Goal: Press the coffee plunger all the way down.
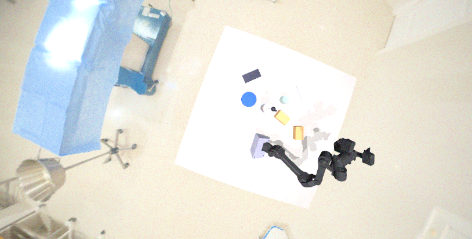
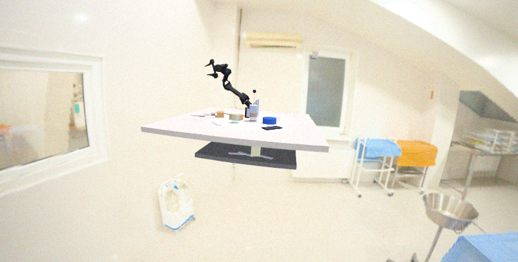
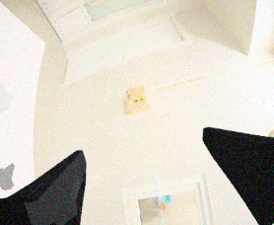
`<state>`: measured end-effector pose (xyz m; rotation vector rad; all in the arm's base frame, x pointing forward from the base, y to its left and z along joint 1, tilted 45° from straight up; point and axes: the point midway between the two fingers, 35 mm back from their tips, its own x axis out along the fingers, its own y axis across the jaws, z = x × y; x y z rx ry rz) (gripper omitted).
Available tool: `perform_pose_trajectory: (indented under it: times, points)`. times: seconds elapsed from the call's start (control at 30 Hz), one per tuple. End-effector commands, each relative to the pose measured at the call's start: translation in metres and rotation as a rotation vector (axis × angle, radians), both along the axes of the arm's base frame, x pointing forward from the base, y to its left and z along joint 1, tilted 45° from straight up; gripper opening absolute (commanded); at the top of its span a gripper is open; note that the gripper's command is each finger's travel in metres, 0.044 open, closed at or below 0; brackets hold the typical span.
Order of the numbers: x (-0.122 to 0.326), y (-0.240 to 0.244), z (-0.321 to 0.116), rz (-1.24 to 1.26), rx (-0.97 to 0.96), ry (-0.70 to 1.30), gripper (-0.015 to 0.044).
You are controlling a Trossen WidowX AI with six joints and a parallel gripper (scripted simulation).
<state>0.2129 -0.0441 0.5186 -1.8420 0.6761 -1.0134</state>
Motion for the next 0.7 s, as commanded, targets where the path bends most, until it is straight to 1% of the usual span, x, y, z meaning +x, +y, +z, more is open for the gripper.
perform_pose_trajectory:
  times: [0.0,0.03,0.1,0.2,0.33,0.4,0.53,0.67]
  points:
    - [0.002,0.002,-0.001,-0.001,-0.013,0.019,0.0426]
    - [0.006,0.005,-0.002,-0.004,-0.040,0.060,0.0440]
    - [0.014,0.014,-0.003,-0.013,-0.122,0.145,0.0440]
    - [0.039,0.038,-0.014,-0.034,-0.313,0.396,0.0440]
    - [0.079,0.087,-0.045,-0.079,-0.727,0.837,0.0440]
    - [0.094,0.110,-0.063,-0.101,-0.939,1.019,0.0440]
    - [0.112,0.147,-0.096,-0.147,-1.310,1.275,0.0440]
    - [0.122,0.178,-0.133,-0.211,-1.692,1.487,0.0440]
